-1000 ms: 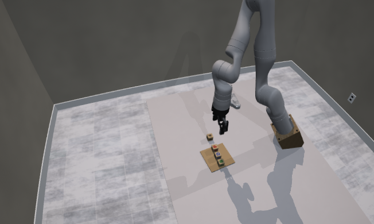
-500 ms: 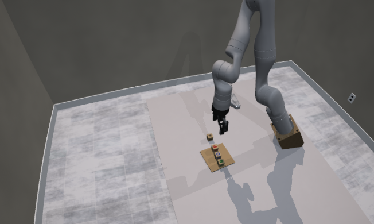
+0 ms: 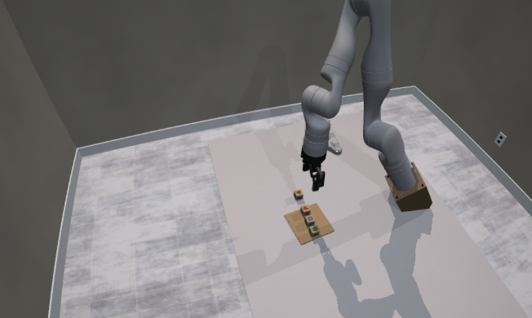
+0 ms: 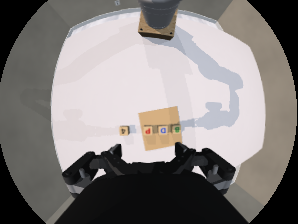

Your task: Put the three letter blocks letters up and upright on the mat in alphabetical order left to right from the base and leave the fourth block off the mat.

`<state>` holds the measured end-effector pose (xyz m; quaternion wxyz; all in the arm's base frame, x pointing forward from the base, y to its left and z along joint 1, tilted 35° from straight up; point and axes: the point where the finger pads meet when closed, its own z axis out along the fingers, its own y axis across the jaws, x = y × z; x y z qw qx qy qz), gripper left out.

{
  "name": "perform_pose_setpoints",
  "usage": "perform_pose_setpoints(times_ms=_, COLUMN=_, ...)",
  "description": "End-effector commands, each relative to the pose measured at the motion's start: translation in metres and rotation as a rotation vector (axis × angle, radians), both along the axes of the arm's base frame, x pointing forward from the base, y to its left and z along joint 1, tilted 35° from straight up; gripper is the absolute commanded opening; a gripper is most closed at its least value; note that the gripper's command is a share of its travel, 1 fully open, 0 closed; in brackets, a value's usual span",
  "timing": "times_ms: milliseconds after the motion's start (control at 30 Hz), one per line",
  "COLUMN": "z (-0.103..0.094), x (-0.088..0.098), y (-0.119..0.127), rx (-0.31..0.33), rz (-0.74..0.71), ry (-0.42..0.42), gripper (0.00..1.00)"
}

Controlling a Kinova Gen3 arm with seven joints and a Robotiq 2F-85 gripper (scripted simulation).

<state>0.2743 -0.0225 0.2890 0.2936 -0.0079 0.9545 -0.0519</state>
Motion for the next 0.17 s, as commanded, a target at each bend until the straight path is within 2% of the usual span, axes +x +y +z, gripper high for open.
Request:
perform_pose_setpoints(times_ms=0, z=0.0003, x=0.0001, y=0.0001, rx=0.000, rz=0.000, ry=-0.001, gripper=1.00)
perform_pose_setpoints(times_ms=133, z=0.0003, x=0.0001, y=0.0001, rx=0.000, rz=0.000, ry=-0.001, gripper=1.00)
